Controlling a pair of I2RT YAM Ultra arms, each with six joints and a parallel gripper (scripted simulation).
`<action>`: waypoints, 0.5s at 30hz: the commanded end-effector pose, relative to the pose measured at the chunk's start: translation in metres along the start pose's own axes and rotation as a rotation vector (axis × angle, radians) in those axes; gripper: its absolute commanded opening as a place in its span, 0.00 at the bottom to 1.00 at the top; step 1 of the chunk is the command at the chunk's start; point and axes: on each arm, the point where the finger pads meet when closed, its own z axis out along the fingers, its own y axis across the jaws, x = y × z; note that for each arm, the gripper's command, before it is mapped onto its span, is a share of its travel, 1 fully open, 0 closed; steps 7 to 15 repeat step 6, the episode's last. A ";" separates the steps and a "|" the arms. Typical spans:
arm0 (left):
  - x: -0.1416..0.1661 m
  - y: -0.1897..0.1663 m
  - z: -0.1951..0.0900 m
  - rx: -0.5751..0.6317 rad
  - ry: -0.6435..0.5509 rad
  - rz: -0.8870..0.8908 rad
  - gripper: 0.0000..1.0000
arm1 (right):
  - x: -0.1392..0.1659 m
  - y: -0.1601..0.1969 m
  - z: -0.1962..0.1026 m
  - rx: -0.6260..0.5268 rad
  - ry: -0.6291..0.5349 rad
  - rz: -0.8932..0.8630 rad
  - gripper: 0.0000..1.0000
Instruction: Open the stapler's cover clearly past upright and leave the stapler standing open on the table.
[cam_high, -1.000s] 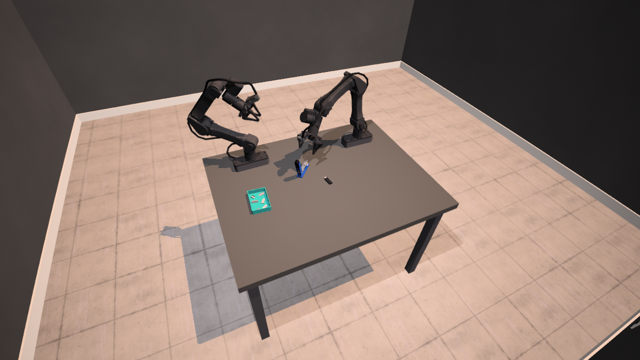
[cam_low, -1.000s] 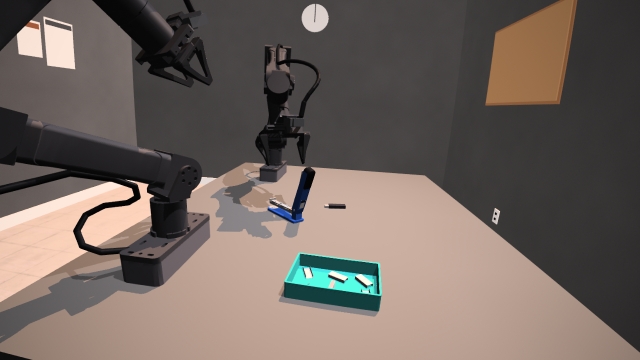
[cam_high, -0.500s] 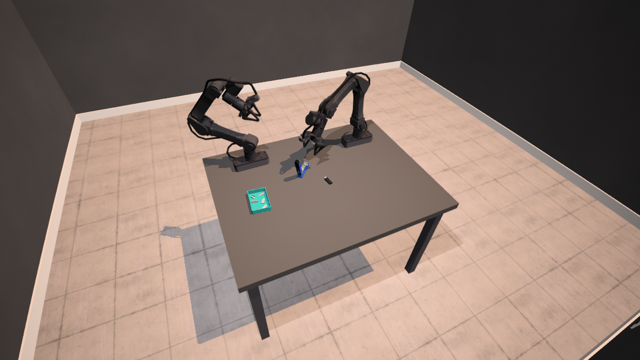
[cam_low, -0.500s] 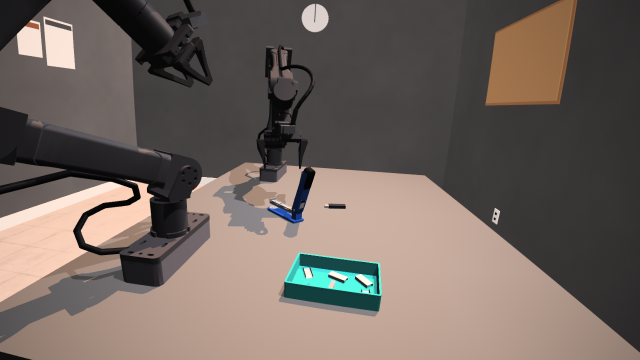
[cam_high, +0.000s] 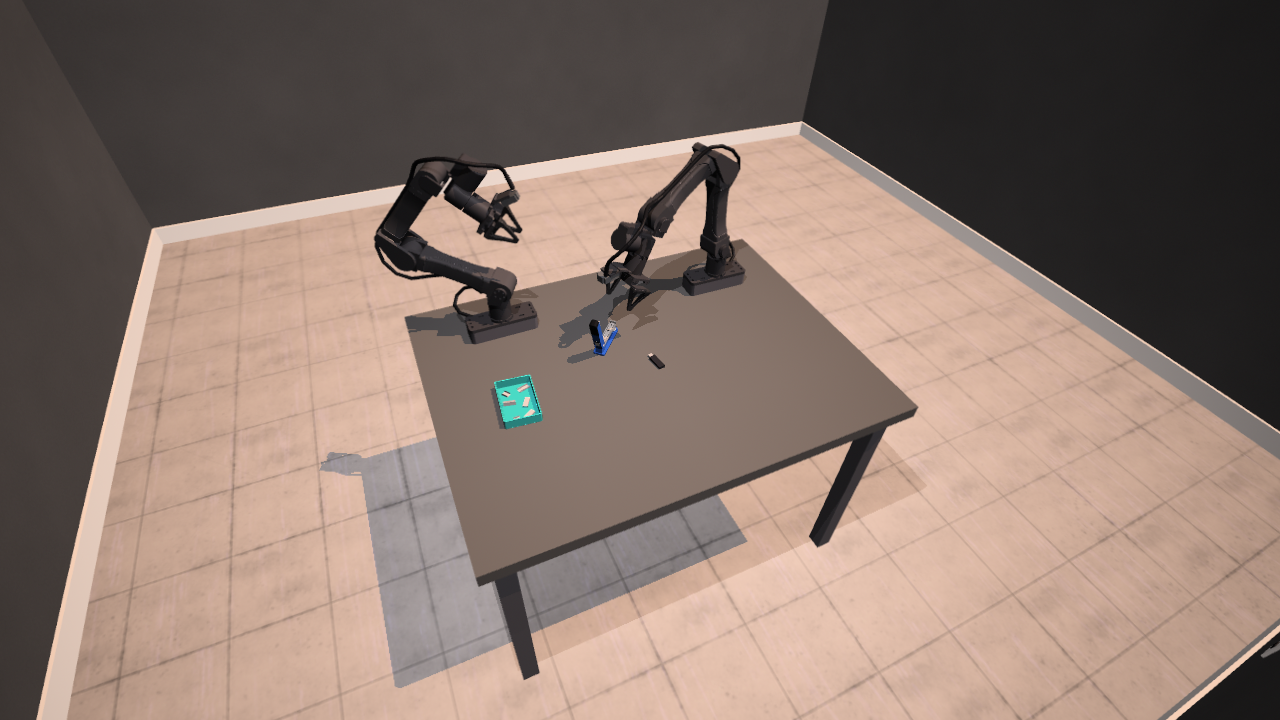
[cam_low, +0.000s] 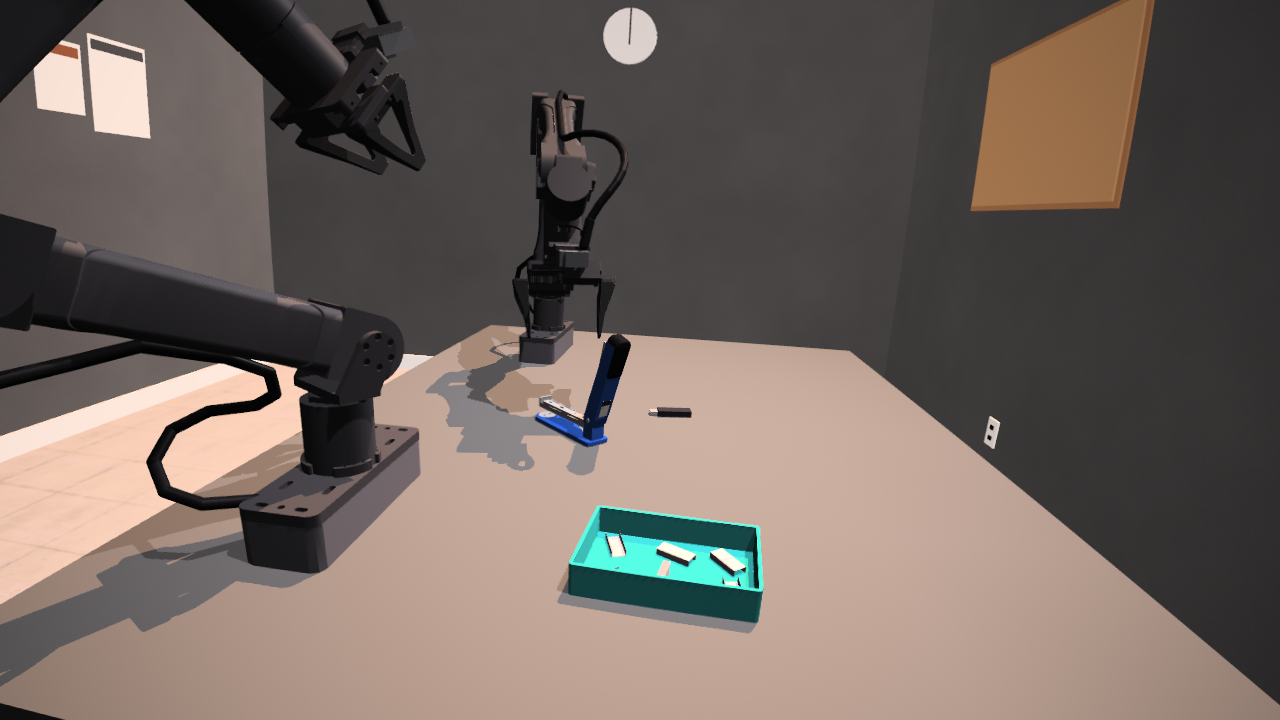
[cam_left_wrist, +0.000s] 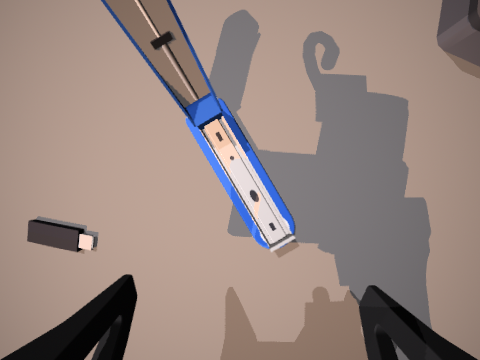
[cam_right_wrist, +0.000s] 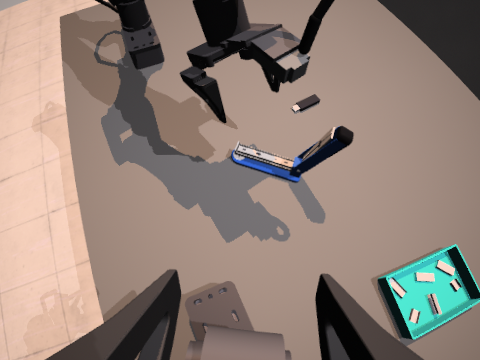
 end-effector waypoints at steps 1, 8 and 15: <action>-0.008 0.001 -0.007 0.008 -0.033 0.003 1.00 | -0.002 0.000 -0.004 0.002 -0.007 0.007 0.56; -0.008 0.001 -0.007 0.008 -0.033 0.003 1.00 | -0.002 0.000 -0.004 0.002 -0.007 0.007 0.56; -0.008 0.001 -0.007 0.008 -0.033 0.003 1.00 | -0.002 0.000 -0.004 0.002 -0.007 0.007 0.56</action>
